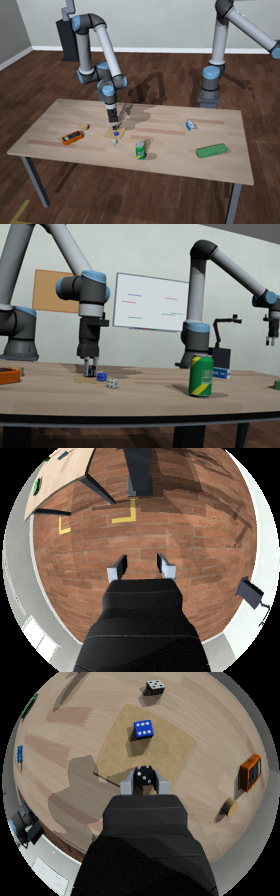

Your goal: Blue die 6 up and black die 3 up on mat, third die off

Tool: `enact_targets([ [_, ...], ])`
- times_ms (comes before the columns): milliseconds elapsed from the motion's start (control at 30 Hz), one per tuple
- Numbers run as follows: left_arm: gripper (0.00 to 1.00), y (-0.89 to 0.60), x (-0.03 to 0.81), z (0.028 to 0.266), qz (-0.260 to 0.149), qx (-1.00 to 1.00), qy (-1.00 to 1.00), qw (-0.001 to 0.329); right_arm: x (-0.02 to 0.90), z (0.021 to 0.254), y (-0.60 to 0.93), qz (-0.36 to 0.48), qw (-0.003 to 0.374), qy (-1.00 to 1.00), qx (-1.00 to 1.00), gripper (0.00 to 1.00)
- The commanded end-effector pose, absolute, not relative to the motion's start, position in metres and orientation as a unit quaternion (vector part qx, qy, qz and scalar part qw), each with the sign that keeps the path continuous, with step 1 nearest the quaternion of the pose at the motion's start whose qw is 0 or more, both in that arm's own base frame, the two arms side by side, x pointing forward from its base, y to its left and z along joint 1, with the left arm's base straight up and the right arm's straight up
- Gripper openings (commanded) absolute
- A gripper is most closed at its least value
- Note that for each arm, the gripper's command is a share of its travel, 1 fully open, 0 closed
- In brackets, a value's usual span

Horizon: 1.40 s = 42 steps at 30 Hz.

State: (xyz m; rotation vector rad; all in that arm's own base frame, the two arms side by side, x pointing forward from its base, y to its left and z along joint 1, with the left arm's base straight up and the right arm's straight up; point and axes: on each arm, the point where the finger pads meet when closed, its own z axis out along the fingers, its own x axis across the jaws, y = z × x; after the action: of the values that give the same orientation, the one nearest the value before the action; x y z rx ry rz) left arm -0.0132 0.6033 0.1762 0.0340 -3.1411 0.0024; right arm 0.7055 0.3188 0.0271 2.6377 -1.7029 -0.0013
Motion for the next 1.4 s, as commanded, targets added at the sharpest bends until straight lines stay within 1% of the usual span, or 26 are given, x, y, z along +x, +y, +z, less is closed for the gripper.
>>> enact_targets([
  [0,1.00,0.6039,-0.0131,0.1770,0.000,0.011,-1.000,0.000,0.7063,0.0280,0.3193,0.000,0.000,-0.542,0.840,0.49],
  [1367,1.00,0.6039,-0.0131,0.1770,0.000,0.011,-1.000,0.000,0.7063,0.0242,0.3193,0.000,0.000,-0.542,0.840,0.49],
])
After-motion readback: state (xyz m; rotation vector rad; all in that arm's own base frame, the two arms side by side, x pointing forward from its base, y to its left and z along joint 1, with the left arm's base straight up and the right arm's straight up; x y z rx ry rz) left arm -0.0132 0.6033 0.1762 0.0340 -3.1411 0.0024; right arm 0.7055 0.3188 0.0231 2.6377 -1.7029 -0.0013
